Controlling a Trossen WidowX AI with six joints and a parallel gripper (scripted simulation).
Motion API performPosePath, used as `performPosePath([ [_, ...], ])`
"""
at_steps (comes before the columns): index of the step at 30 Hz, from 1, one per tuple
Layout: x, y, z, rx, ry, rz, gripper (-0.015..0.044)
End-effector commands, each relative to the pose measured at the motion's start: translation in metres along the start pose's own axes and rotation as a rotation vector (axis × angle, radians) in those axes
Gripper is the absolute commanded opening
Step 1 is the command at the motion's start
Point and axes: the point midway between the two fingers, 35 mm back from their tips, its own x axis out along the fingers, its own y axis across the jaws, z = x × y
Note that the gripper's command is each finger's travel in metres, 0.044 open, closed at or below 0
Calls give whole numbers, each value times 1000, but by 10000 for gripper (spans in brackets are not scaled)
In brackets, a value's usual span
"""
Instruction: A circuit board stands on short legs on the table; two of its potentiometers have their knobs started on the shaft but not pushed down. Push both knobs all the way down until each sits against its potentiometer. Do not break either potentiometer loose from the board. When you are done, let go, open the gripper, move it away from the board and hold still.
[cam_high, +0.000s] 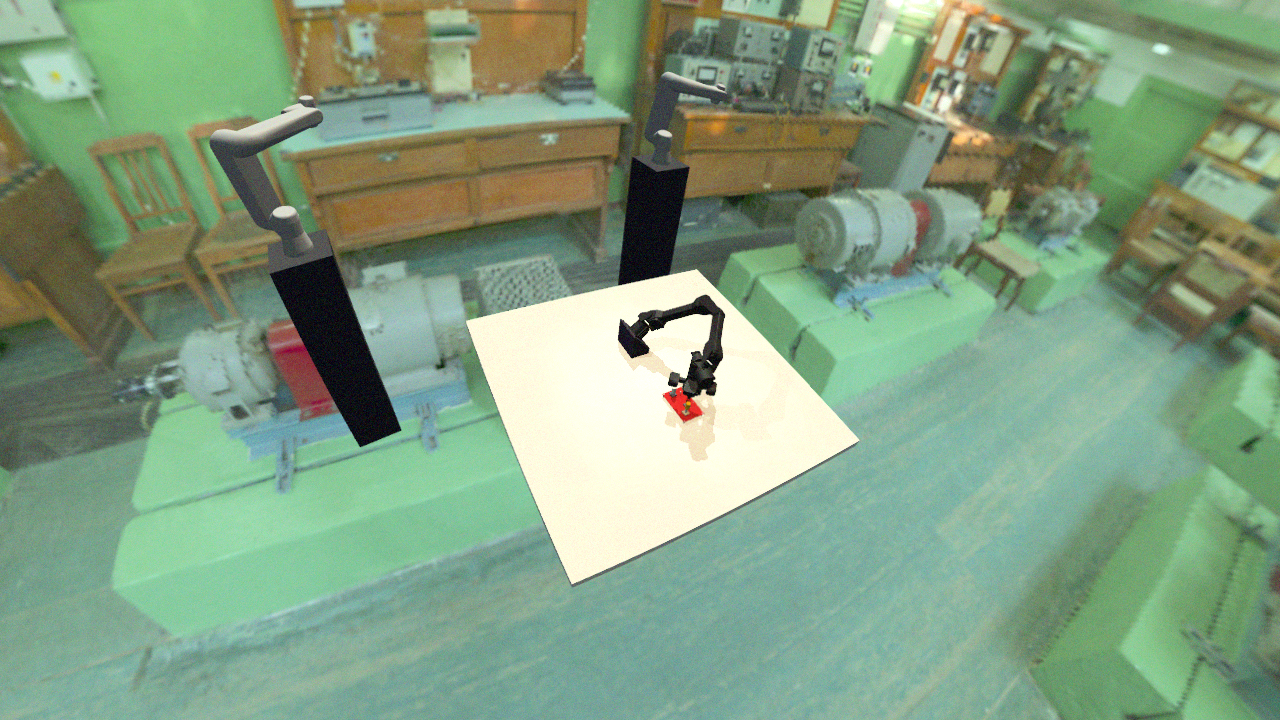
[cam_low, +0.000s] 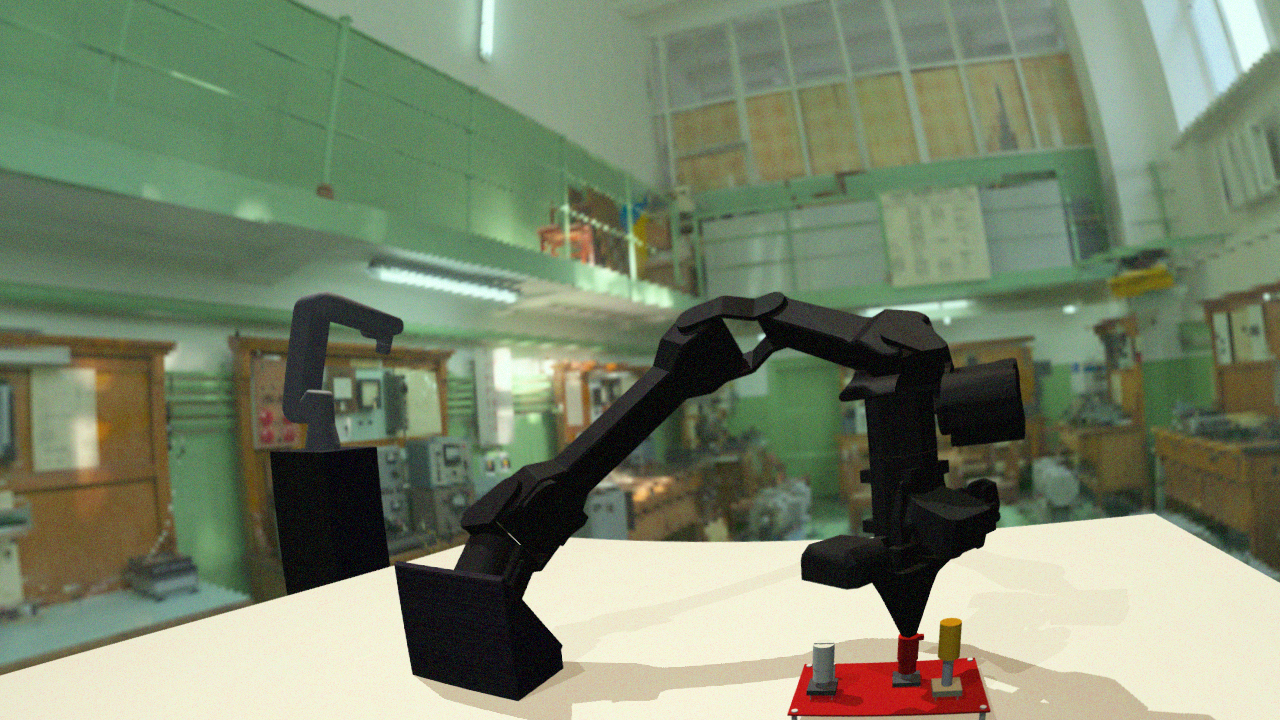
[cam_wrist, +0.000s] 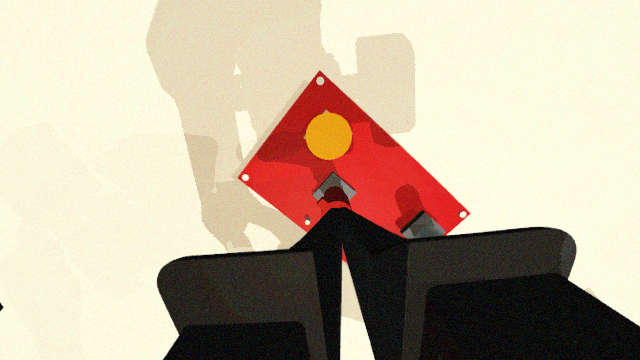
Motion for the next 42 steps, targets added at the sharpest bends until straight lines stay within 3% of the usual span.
performPosePath([
  [1,17,5,-1,-32,36,-13,0],
  [28,-23,5,0,-31,36,-14,0],
  [37,-18,3,-2,-29,43,-14,236],
  [42,-36,-38,-28,-26,35,-20,368],
])
